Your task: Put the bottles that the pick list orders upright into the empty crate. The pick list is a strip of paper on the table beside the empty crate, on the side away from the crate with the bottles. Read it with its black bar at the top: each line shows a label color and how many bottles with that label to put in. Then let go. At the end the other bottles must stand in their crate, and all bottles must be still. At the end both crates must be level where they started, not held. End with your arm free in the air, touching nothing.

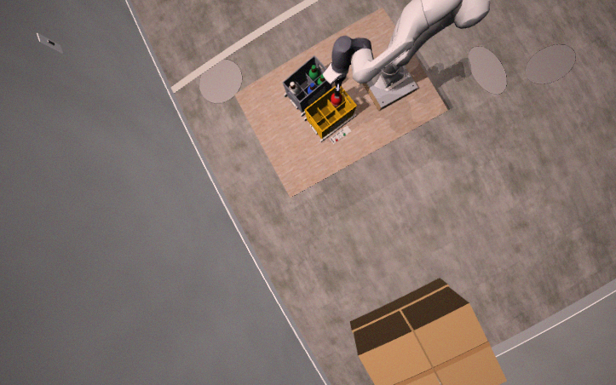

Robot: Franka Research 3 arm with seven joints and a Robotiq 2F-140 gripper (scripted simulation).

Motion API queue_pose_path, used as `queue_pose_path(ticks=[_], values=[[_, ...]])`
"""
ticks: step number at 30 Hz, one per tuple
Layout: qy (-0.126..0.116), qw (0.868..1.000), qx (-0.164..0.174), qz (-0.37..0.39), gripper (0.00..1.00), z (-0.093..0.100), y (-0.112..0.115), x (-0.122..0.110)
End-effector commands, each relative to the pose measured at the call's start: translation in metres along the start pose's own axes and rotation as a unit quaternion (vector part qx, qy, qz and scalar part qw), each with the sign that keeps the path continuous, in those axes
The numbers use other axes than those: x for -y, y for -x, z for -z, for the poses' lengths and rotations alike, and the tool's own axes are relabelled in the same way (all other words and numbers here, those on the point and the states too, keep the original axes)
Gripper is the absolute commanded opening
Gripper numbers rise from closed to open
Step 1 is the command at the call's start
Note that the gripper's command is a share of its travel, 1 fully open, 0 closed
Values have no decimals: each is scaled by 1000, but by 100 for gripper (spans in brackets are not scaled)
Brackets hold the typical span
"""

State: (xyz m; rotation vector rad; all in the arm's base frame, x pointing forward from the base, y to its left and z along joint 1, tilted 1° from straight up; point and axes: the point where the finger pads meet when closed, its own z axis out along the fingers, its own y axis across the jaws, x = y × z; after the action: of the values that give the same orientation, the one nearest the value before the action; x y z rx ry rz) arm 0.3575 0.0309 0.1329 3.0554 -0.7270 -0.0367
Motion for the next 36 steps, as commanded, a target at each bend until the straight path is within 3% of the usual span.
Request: queue_pose_path(ticks=[1,36], values=[[-2,1000,-6,0,0,1,-3,2],[-2,1000,-6,0,0,-15,-3,2]])
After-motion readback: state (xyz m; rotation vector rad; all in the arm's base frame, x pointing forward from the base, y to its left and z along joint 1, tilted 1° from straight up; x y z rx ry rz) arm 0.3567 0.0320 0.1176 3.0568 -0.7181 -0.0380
